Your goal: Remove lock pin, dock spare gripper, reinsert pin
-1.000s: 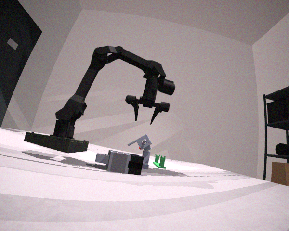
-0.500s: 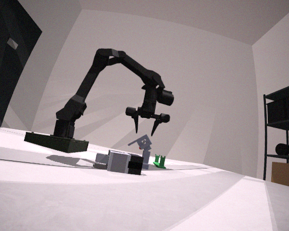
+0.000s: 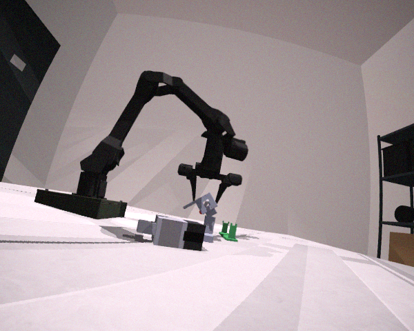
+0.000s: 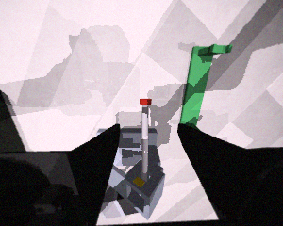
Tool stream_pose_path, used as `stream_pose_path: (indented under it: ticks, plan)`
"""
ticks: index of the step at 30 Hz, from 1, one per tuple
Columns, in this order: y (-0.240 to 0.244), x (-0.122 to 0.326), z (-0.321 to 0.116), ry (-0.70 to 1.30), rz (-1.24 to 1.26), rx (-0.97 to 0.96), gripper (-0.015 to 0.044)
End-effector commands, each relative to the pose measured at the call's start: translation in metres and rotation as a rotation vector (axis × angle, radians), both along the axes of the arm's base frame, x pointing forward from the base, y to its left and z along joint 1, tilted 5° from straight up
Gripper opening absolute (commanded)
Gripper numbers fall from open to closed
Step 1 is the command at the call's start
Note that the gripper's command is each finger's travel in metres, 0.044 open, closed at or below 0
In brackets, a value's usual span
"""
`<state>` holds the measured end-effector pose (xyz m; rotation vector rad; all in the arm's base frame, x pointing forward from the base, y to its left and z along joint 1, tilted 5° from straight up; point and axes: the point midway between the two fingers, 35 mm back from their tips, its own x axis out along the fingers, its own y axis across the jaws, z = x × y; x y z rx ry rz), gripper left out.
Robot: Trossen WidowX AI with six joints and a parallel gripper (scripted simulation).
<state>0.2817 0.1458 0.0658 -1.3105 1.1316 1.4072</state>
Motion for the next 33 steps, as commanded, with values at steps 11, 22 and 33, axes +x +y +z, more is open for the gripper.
stream_pose_path:
  ticks: [11,22,33]
  plan:
    - [0.0,-0.003,-0.023,0.002,-0.003,-0.005,0.03]
    - [0.0,-0.005,-0.041,0.002,-0.003,-0.005,0.03]
    - [0.0,-0.006,-0.045,0.002,-0.003,-0.005,0.0195]
